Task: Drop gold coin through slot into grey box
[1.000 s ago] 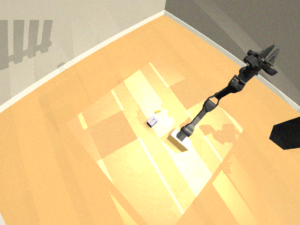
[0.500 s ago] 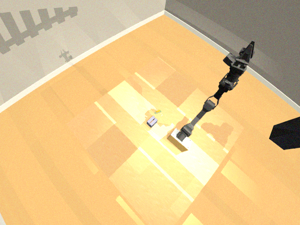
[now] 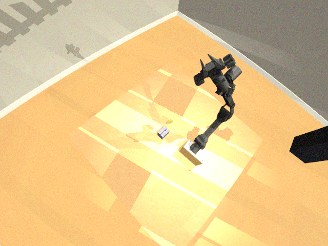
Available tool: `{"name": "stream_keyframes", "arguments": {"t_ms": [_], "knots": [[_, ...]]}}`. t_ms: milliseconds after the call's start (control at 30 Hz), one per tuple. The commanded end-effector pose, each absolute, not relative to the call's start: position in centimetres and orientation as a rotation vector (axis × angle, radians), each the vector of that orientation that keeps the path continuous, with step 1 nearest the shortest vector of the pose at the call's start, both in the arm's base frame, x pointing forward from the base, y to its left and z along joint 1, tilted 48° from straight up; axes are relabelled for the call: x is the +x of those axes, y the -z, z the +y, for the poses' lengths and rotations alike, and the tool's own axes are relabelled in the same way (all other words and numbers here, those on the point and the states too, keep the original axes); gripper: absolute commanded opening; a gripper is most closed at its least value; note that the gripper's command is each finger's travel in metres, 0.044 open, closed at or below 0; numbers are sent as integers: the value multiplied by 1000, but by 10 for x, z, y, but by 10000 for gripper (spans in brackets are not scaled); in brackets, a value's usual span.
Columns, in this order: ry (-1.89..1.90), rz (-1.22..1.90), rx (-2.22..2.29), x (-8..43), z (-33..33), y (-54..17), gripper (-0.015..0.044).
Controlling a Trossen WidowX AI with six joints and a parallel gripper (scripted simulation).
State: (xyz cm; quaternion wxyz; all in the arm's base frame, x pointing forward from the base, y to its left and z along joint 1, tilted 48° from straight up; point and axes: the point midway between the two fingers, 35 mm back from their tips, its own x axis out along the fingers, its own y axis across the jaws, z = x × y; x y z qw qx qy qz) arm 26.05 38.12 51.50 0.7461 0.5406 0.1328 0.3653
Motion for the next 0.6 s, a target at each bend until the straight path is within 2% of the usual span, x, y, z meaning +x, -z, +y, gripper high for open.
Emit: {"name": "stream_keyframes", "arguments": {"t_ms": [0,300,567], "knots": [[-605,282,918,309,366,-457,161],[-290,345,398,381,304,-356,161],[-66,511,-74,417,222,-270,161]]}}
